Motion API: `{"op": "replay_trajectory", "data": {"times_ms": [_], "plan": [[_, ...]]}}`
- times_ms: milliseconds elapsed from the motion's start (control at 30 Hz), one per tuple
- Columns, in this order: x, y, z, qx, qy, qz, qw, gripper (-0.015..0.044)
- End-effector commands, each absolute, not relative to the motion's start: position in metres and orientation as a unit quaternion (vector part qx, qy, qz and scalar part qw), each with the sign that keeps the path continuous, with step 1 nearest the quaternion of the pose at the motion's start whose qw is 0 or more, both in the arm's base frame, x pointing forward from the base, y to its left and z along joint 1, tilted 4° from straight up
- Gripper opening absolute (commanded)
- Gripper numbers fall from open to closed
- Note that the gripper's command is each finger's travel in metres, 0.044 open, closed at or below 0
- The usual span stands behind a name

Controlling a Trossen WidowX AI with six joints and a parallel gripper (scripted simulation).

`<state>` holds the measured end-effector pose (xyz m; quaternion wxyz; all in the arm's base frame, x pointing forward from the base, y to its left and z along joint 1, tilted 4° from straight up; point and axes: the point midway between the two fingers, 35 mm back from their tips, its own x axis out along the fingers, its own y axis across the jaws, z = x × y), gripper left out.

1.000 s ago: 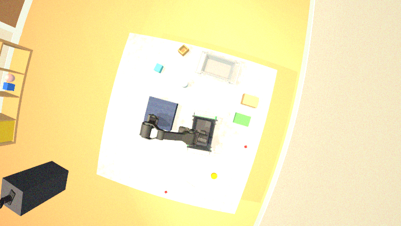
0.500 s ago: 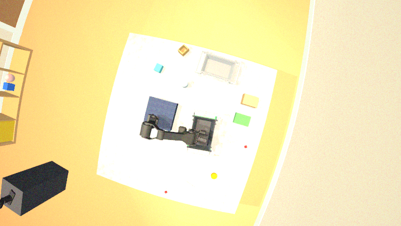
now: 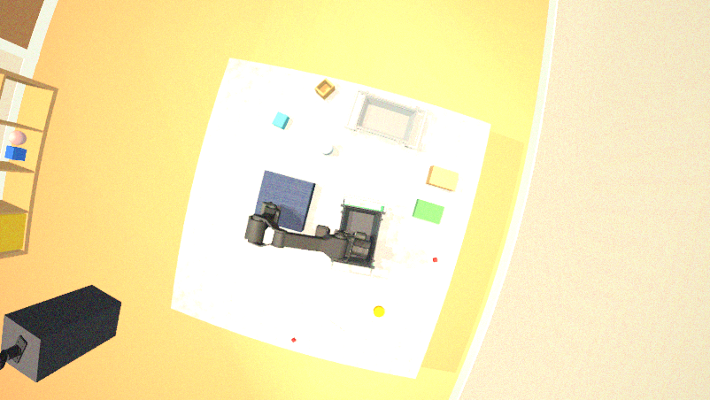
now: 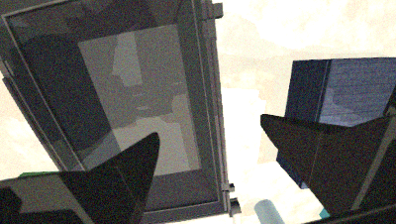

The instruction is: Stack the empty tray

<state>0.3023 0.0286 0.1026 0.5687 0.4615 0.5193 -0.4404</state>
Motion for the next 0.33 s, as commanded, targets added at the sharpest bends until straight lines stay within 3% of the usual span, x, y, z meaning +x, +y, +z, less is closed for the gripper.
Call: {"op": "replay_trajectory", "data": {"times_ms": [0,300], "plan": [[0.301,0.029,0.134,0.466,0.514,-0.438,0.571,0.044],[0.293,0.029,0.168,0.465,0.515,-0.439,0.571,0.044]]}}
